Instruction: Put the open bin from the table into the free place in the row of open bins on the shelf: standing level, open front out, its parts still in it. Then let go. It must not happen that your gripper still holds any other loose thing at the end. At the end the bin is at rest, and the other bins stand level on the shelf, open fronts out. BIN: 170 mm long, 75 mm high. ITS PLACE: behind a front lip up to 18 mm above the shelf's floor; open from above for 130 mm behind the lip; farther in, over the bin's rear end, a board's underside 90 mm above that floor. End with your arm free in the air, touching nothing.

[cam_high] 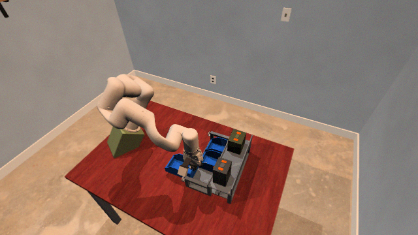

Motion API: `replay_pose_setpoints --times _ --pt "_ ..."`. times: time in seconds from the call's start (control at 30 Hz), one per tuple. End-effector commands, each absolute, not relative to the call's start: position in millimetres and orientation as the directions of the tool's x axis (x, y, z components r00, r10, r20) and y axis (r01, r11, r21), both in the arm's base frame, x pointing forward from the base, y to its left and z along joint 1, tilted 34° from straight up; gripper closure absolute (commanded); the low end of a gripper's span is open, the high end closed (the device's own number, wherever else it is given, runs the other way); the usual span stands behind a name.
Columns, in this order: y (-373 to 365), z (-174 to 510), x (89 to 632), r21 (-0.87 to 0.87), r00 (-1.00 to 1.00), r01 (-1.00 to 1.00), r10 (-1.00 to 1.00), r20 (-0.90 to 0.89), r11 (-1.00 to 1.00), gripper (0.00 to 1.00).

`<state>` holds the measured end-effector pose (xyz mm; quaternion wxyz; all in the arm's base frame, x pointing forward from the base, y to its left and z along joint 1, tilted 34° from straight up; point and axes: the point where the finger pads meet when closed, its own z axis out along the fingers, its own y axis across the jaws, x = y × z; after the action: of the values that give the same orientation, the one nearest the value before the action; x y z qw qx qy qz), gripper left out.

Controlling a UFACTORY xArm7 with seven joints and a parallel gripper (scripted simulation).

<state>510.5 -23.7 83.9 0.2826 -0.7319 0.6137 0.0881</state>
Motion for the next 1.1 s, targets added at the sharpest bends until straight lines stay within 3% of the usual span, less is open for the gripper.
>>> replay_pose_setpoints --times 0.0,0.9,0.93,1.07 --pt "-24.3 87.5 517.4 -0.309 0.231 -0.947 -0.849 -0.474 -0.085 1.0" --pt "-24.4 87.6 517.1 -0.309 0.231 -0.947 -0.849 -0.474 -0.085 1.0" --pt "-24.4 87.6 517.1 -0.309 0.231 -0.947 -0.849 -0.474 -0.085 0.67" --pt "-24.4 87.6 517.1 -0.309 0.231 -0.947 -0.849 -0.474 -0.085 0.67"
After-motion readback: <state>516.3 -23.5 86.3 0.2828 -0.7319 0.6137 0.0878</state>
